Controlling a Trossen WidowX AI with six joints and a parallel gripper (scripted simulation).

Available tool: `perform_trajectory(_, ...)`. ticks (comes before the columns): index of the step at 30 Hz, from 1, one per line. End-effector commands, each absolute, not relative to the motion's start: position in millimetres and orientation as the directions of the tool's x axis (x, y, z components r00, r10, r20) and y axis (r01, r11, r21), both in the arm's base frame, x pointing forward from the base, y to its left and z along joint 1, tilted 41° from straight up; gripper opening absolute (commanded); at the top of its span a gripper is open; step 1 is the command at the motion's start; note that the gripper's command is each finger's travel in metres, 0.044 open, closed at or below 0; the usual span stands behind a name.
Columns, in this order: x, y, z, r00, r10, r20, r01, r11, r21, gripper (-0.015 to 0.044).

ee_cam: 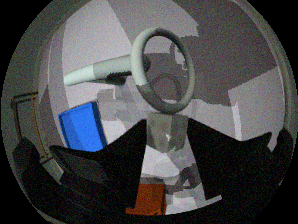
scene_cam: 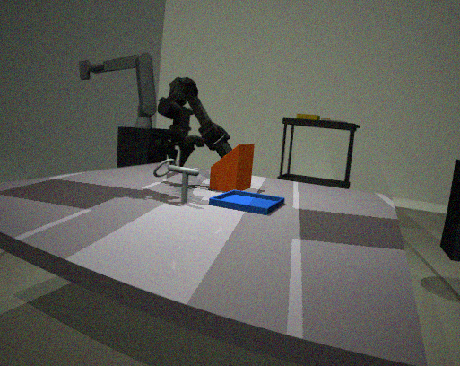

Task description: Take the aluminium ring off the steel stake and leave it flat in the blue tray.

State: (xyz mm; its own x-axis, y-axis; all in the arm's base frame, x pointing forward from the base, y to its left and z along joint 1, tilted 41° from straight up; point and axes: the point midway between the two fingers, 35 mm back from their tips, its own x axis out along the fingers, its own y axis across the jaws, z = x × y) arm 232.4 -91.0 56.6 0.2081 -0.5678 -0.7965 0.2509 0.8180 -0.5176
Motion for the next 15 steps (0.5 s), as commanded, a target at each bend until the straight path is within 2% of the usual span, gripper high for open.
perform_trajectory(1,234.2,-90.9,60.2,0.221,-0.564,-0.796,0.254,0.821,-0.511,0.0)
perform_trajectory(15,232.7,-94.8,63.9,0.221,-0.564,-0.796,0.254,0.821,-0.511,0.0)
